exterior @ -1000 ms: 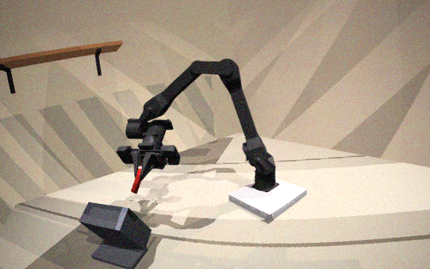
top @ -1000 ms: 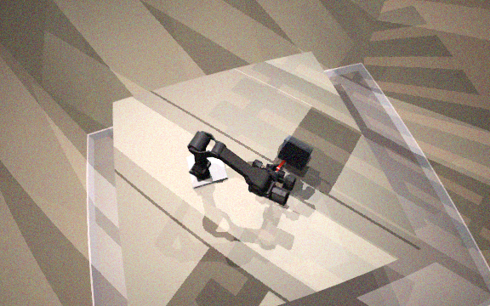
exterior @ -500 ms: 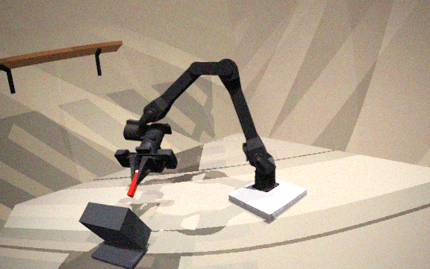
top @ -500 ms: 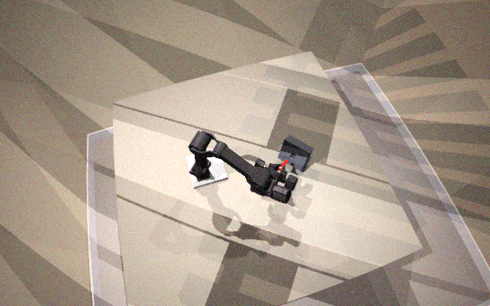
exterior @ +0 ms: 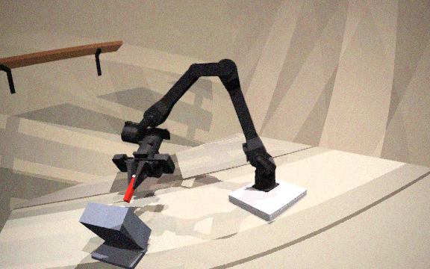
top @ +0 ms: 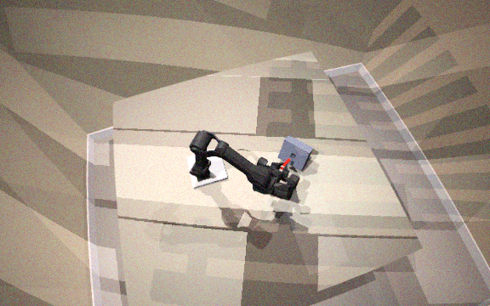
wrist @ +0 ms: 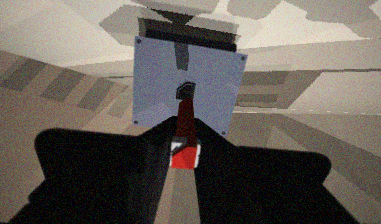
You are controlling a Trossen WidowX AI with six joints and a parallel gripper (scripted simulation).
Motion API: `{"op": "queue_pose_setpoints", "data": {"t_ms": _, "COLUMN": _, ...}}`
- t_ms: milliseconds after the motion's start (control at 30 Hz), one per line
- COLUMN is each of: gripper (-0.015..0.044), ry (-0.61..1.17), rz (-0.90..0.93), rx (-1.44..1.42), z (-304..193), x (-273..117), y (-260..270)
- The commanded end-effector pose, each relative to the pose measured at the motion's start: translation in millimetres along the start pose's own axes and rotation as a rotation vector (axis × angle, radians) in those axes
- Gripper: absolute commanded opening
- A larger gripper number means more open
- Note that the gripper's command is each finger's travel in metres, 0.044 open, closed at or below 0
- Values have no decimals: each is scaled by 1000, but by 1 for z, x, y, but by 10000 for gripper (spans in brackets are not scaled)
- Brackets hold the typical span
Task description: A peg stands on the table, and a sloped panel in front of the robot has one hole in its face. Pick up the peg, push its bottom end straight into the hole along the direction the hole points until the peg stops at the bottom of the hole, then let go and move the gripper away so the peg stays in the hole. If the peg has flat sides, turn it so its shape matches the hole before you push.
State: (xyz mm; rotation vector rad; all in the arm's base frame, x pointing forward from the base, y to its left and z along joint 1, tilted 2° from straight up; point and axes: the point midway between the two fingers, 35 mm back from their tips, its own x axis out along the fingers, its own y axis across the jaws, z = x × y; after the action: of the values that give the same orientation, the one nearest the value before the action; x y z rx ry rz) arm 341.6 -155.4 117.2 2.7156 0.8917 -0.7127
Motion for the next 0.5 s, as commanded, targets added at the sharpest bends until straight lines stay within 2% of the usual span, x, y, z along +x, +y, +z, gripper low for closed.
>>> {"op": "queue_pose_setpoints", "data": {"t_ms": 0, "gripper": 0, "ry": 7, "rz": -2, "rx": 13, "z": 1, "x": 5, "y": -1}}
{"op": "queue_pose_setpoints", "data": {"t_ms": 467, "gripper": 0, "ry": 25, "rz": 6, "rx": 31, "z": 1, "x": 15, "y": -1}}
